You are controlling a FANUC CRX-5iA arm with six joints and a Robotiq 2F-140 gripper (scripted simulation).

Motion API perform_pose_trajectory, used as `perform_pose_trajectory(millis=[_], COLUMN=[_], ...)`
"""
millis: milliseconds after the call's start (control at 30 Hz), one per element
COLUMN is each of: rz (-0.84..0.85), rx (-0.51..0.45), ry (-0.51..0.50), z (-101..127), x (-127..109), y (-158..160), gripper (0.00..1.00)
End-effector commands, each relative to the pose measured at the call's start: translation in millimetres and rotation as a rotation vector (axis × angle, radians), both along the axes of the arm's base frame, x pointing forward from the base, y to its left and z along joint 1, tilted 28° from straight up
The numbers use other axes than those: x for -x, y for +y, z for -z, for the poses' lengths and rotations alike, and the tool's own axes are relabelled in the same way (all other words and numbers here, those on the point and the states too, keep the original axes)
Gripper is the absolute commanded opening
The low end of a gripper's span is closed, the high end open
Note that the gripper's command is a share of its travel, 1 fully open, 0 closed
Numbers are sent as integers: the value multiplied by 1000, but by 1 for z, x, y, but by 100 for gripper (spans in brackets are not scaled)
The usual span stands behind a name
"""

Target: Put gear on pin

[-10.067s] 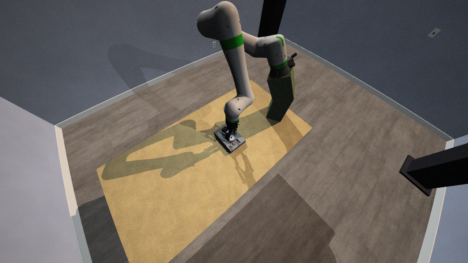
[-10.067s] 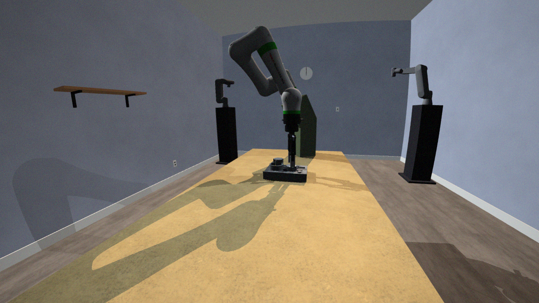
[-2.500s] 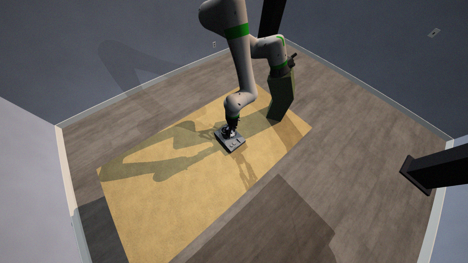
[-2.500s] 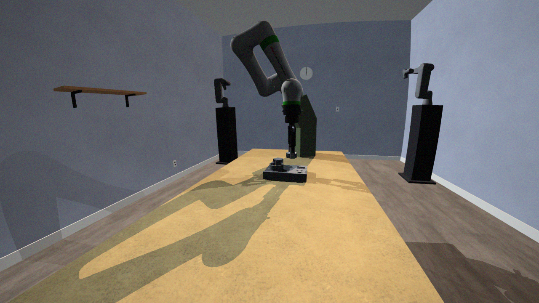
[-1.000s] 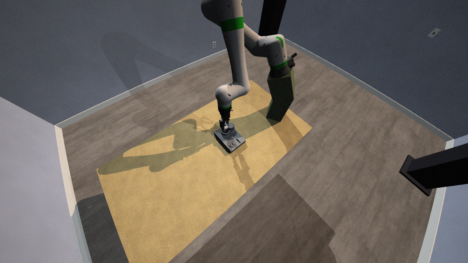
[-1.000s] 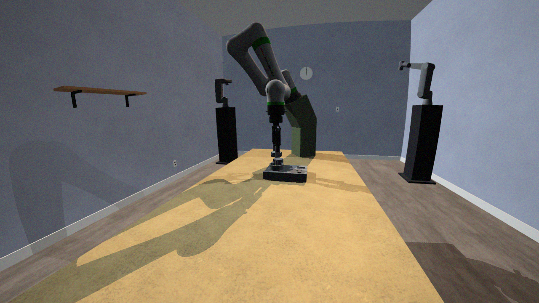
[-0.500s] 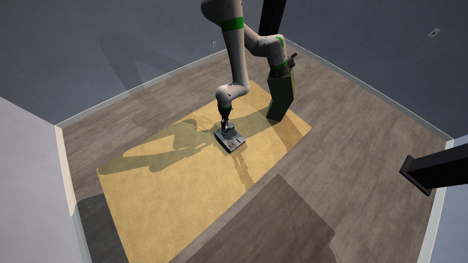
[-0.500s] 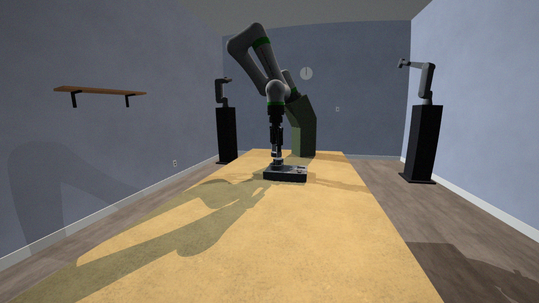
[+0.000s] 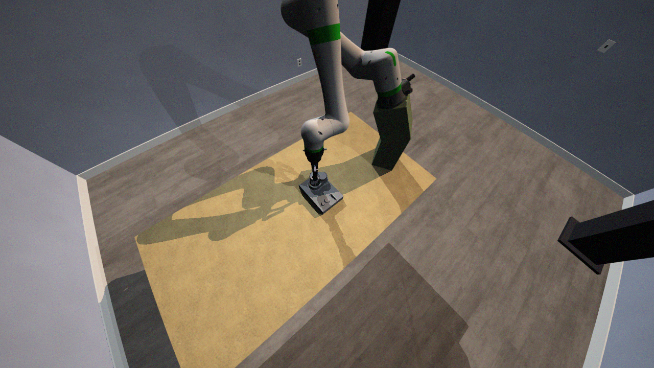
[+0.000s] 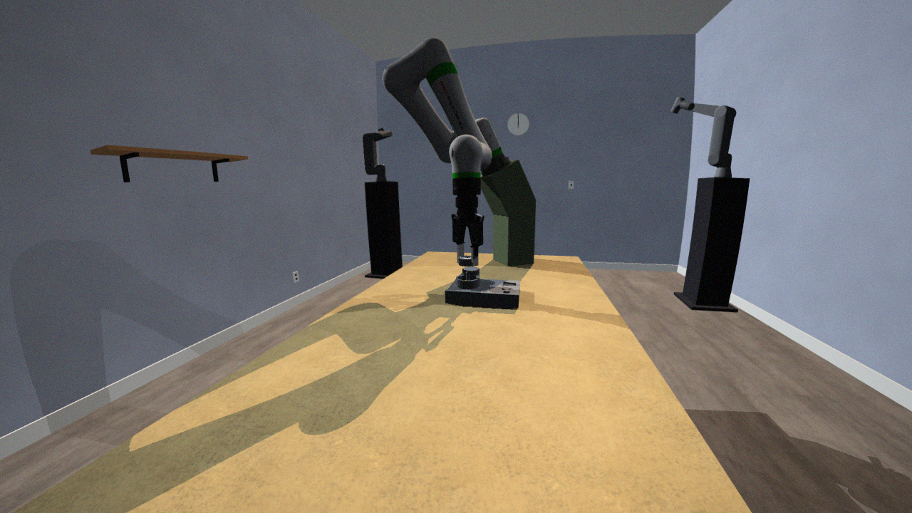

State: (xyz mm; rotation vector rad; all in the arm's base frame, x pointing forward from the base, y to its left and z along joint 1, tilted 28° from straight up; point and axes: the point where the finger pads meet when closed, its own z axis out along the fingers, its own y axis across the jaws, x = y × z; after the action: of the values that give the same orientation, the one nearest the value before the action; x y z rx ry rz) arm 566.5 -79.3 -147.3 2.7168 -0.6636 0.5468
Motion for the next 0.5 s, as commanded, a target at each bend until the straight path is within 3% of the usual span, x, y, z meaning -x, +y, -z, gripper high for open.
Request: perform_pose_trajectory(millis=[0, 467], rz=[-133, -510], rx=[44, 168], ry=[54, 208], z=[0, 0], x=[0, 0], y=[0, 0], gripper=[0, 0])
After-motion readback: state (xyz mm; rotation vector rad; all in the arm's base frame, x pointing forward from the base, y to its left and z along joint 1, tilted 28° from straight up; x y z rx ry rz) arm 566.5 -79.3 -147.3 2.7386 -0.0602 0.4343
